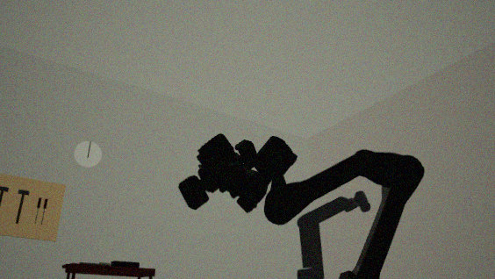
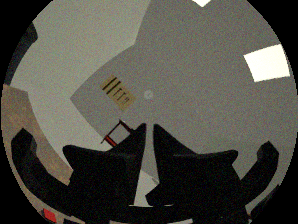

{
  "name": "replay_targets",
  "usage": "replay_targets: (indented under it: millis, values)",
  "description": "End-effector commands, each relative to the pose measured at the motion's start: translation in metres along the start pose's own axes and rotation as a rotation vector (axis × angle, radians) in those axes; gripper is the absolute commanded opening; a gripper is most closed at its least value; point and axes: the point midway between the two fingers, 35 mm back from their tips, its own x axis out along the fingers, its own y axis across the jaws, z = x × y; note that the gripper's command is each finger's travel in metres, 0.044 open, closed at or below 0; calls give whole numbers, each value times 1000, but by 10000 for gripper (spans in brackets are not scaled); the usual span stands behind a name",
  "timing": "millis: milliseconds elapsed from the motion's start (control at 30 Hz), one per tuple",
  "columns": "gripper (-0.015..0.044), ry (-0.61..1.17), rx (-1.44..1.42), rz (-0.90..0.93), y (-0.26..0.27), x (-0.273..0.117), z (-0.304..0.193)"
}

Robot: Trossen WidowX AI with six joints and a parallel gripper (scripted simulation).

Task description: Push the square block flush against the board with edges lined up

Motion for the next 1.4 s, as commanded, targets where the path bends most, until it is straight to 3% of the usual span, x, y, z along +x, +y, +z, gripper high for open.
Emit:
replay_targets:
  millis: [0, 300, 600, 1000, 1367]
  values:
    - [0, -33, 41, 125, 34, 8, 22]
    - [0, -62, 117, 417, 112, 9, 65]
    - [0, -46, 182, 709, 187, -14, 102]
    - [0, 47, 243, 1074, 269, -76, 140]
    - [0, 225, 226, 1399, 326, -158, 161]
